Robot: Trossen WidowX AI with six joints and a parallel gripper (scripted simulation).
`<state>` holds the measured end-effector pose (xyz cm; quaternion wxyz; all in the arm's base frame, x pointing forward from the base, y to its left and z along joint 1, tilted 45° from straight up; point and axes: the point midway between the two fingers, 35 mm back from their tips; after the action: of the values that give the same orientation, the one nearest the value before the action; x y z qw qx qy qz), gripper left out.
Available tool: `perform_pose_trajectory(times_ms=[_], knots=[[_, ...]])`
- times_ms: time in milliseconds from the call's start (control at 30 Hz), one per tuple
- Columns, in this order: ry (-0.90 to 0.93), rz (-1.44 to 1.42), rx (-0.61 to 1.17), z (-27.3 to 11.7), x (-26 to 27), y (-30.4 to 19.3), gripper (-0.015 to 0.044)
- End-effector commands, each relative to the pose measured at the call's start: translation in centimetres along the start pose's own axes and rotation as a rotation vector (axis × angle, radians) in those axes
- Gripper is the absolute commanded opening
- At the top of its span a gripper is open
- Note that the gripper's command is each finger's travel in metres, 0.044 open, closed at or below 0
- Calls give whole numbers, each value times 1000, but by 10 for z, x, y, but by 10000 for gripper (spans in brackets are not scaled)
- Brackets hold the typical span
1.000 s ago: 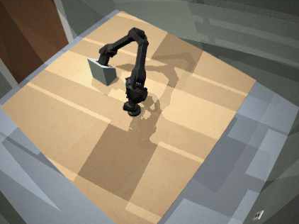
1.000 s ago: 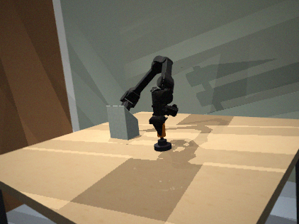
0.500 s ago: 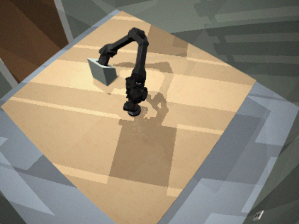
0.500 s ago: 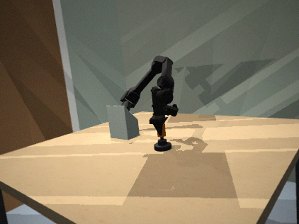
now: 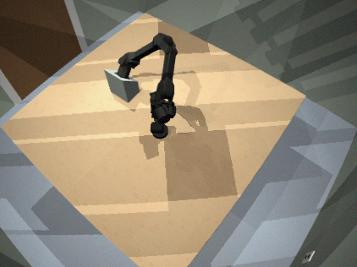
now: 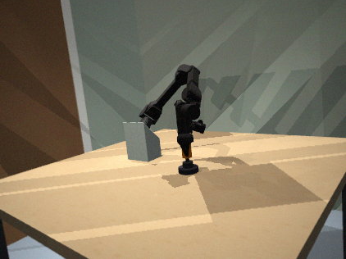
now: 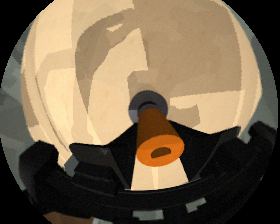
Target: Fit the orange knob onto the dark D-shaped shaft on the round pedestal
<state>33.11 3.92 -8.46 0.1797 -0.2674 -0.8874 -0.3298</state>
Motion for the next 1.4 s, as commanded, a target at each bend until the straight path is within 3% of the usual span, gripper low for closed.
perform_pose_trajectory(times_ms=[0,1033,1367], knots=[[-5,-4,-4,-1,0,-1,0],[-5,-4,-4,-2,0,0,0],[-6,-214,-3,-3,-3,-3,0]])
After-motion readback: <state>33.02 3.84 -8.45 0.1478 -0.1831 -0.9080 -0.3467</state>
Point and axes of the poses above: the point midway between the two fingers, 35 mm back from their tips, its own z axis out along the fingers, its own x axis across the jaws, y = z × x, and after that the axes turned 7 degrees about -z, right-handed
